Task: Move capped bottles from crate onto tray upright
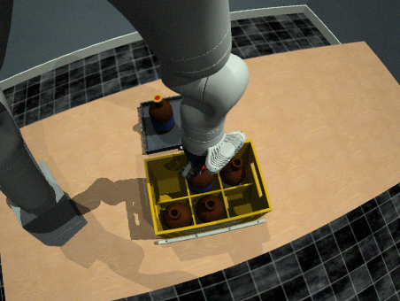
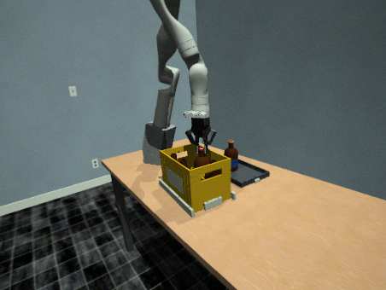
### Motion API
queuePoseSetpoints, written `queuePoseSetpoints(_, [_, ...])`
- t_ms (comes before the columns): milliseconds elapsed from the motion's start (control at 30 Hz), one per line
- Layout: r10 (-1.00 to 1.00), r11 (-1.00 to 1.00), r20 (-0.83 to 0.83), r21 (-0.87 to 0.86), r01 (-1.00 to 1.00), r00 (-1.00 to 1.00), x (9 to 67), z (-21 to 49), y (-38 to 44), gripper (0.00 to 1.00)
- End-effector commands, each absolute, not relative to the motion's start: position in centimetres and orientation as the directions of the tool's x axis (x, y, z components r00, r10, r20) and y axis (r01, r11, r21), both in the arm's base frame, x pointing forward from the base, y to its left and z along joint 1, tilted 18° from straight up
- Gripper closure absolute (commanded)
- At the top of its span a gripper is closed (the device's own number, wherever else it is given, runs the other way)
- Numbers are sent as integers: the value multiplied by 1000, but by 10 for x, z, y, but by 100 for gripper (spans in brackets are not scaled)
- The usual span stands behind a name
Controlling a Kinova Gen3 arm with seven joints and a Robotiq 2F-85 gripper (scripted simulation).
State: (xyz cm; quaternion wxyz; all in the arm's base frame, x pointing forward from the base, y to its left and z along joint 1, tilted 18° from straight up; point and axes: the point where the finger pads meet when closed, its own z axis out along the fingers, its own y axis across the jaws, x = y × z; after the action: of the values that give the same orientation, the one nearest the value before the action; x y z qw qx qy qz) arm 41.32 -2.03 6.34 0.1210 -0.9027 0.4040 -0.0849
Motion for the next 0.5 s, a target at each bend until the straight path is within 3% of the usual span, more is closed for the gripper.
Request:
queuePoseSetpoints(0, [-760,-634,64,-295,-715,647,414,77,-28,100])
queuePoseSetpoints(467, [-756,-637,62,-293,-713,651,405,110,-33,100])
